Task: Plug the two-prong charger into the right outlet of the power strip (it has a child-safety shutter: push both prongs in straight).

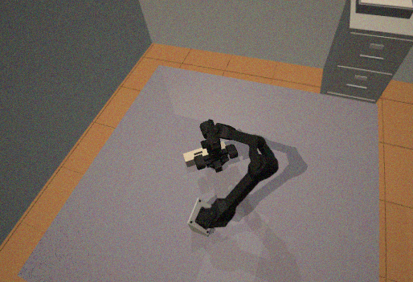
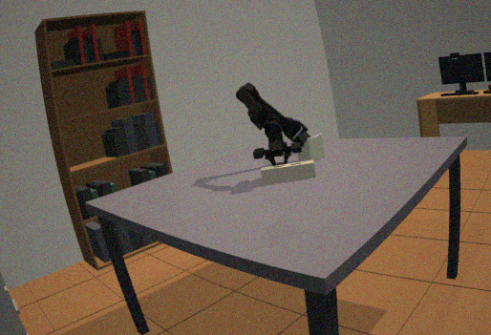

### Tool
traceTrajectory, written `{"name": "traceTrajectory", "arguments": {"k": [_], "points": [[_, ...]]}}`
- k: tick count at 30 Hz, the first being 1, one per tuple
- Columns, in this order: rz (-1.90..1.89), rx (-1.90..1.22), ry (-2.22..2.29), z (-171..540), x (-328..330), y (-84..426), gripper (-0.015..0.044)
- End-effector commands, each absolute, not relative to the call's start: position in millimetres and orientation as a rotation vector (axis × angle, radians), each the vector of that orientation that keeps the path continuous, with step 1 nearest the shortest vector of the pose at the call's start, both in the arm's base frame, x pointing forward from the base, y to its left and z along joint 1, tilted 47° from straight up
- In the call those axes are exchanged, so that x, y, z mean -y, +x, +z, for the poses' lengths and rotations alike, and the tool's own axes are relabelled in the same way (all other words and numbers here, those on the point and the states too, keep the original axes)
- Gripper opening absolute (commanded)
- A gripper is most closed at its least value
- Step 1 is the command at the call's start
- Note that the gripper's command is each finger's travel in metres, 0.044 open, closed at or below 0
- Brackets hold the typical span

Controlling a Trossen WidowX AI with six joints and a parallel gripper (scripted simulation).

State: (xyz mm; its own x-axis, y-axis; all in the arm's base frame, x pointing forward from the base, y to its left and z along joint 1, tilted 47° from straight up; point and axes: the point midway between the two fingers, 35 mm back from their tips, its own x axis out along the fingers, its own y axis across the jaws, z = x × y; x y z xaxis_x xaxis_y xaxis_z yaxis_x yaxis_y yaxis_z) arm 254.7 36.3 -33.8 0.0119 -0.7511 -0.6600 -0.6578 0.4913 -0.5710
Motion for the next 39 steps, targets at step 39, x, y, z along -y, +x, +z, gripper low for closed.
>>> {"name": "traceTrajectory", "arguments": {"k": [39], "points": [[-0.114,-1.691,-1.203,-39.6,-42.9,262.1,0.0000]]}}
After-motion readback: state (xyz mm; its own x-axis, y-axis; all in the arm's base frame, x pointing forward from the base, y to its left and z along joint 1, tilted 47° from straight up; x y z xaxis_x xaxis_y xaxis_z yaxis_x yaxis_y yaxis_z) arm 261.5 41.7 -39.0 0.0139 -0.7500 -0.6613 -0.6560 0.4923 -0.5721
